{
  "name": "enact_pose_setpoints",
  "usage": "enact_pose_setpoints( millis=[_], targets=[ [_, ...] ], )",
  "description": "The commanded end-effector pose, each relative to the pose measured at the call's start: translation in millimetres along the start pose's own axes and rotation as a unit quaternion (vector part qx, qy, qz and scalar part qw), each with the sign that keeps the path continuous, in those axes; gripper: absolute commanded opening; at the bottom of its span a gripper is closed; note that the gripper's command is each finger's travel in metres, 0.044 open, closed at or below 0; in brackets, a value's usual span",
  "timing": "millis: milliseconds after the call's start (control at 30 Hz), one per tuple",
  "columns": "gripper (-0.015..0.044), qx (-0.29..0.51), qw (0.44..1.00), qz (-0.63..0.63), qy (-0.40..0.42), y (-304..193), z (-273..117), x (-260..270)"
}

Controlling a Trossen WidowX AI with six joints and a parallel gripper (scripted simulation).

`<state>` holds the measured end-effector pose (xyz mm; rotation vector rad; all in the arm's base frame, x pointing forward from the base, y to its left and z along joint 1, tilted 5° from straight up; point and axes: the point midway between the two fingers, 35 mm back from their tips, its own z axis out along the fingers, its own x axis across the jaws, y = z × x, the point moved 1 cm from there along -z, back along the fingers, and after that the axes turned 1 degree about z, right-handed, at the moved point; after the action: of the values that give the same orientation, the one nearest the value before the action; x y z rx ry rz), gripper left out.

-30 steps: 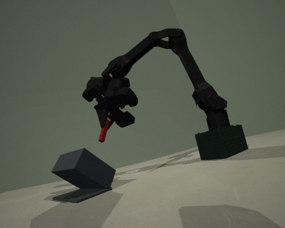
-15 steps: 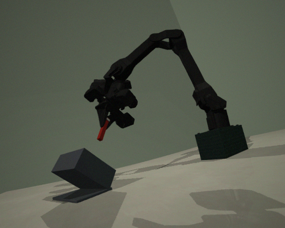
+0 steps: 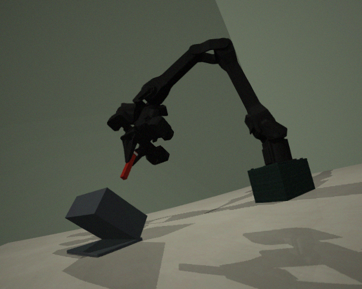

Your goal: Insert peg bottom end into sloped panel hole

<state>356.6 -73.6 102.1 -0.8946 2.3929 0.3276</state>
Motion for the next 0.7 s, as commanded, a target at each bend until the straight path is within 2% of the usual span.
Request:
enact_pose_setpoints(
  millis=[0, 667],
  targets=[
    [0.0, 0.0, 1.0, 0.004, -0.004, -2, 8, 1],
    [0.0, 0.008, 1.0, 0.007, -0.015, -8, 39, 4]
  ],
)
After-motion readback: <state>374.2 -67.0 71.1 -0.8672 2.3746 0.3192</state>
